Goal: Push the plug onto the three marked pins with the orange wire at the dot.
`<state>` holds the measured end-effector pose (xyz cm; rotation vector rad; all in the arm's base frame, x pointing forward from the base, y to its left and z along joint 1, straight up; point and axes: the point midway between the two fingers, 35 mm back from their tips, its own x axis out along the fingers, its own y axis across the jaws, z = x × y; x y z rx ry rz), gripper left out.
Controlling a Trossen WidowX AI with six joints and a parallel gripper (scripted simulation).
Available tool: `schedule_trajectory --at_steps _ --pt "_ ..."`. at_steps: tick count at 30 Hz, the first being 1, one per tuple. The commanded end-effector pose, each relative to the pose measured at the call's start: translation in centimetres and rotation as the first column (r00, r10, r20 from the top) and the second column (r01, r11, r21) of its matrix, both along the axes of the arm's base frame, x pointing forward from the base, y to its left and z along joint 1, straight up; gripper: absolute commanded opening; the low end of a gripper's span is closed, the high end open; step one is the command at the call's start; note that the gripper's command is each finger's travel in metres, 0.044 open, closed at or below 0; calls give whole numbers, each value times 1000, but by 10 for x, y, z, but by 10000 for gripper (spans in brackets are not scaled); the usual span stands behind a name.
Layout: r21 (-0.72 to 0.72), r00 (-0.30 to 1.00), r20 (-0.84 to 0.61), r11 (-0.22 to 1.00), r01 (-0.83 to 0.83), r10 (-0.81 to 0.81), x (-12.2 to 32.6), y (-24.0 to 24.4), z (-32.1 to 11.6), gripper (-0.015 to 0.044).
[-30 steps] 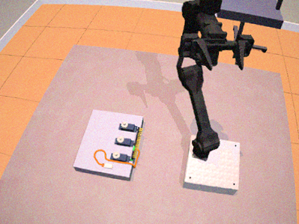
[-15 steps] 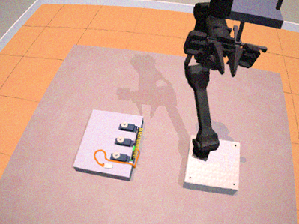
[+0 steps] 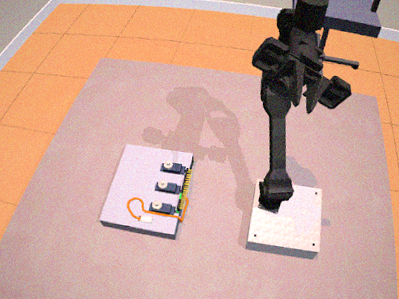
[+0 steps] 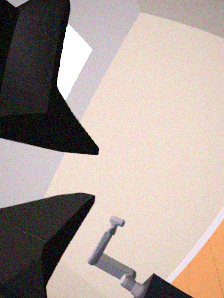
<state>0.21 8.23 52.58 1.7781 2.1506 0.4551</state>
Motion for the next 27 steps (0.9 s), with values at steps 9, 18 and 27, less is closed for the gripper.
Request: schedule_trajectory --at_steps 9,18,27 --pt "42 967 214 990 135 -141 3 28 -4 115" --pt "81 895 368 968 238 -251 13 50 -7 115" --pt "112 789 516 939 324 -334 28 68 -13 115"
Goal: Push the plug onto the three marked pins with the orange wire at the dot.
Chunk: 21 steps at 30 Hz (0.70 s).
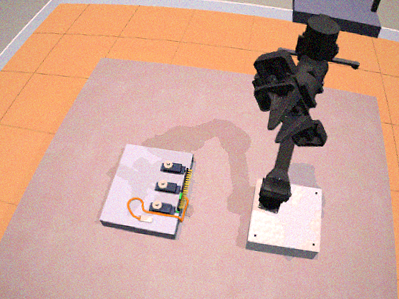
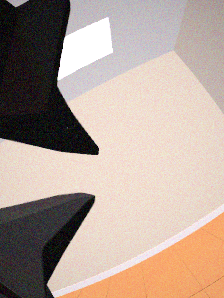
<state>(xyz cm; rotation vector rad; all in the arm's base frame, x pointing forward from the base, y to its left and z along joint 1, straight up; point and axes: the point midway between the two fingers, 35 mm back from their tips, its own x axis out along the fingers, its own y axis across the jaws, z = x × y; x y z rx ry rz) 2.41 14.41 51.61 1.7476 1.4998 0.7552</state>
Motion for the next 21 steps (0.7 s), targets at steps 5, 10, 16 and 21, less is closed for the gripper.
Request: schedule_trajectory --at_steps 5,10,16,21 --pt "-21 983 153 994 103 -99 16 16 -7 115" --pt "-33 956 249 985 169 -155 28 25 -11 115" --pt "-46 908 360 968 247 -215 44 33 -18 115" --pt "-57 853 453 947 317 -258 60 39 -24 115"
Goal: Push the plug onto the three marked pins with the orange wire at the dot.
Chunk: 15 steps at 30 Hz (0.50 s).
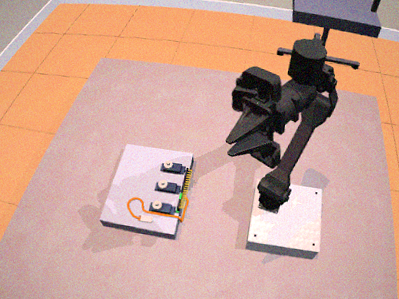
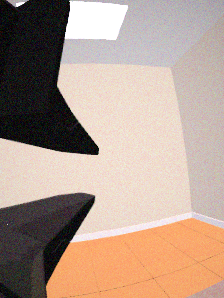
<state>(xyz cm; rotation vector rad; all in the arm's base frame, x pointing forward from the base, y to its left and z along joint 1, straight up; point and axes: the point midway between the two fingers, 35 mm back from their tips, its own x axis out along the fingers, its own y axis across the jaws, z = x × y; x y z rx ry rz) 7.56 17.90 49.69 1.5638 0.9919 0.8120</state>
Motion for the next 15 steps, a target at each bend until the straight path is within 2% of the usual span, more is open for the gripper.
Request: schedule_trajectory --at_steps 1,15 --pt "-32 997 69 998 48 -46 12 5 -6 115" --pt "-135 932 310 961 241 -190 57 9 -25 115"
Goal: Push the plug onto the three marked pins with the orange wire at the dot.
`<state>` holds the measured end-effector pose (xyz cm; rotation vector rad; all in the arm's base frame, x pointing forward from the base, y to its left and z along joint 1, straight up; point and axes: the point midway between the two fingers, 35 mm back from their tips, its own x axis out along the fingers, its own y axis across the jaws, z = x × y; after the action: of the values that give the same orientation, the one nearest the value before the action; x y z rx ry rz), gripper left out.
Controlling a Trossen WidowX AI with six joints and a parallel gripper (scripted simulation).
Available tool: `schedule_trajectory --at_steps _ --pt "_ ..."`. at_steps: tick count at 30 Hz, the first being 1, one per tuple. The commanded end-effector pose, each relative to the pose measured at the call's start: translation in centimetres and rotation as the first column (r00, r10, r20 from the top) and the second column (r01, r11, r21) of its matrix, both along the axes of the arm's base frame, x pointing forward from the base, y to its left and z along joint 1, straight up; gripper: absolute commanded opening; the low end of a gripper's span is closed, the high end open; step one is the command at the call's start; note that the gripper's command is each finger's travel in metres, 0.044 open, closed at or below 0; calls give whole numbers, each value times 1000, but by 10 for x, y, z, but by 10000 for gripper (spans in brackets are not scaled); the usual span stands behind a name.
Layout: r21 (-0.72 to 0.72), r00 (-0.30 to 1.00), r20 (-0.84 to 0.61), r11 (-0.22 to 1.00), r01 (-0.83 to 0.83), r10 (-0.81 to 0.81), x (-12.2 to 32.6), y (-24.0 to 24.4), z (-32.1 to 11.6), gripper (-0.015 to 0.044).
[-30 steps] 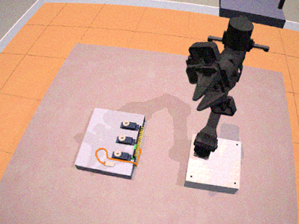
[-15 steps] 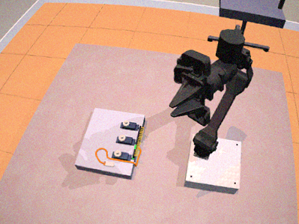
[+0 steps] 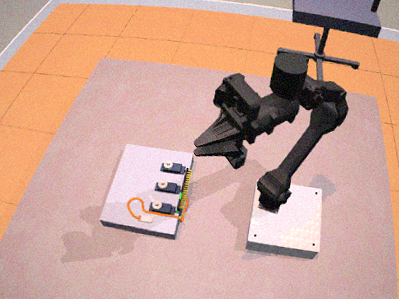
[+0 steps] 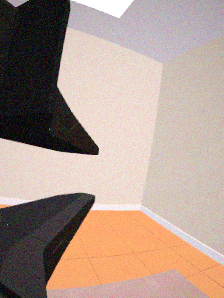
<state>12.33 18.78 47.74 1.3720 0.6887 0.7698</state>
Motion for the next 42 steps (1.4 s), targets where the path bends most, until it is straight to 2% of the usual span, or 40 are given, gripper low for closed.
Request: schedule_trajectory --at_steps 1,22,42 --pt "-43 997 59 998 48 -45 13 0 -7 115" --pt "-257 890 383 897 359 -246 86 -22 -41 115" --pt "-418 714 642 652 633 -281 145 -71 -79 115"
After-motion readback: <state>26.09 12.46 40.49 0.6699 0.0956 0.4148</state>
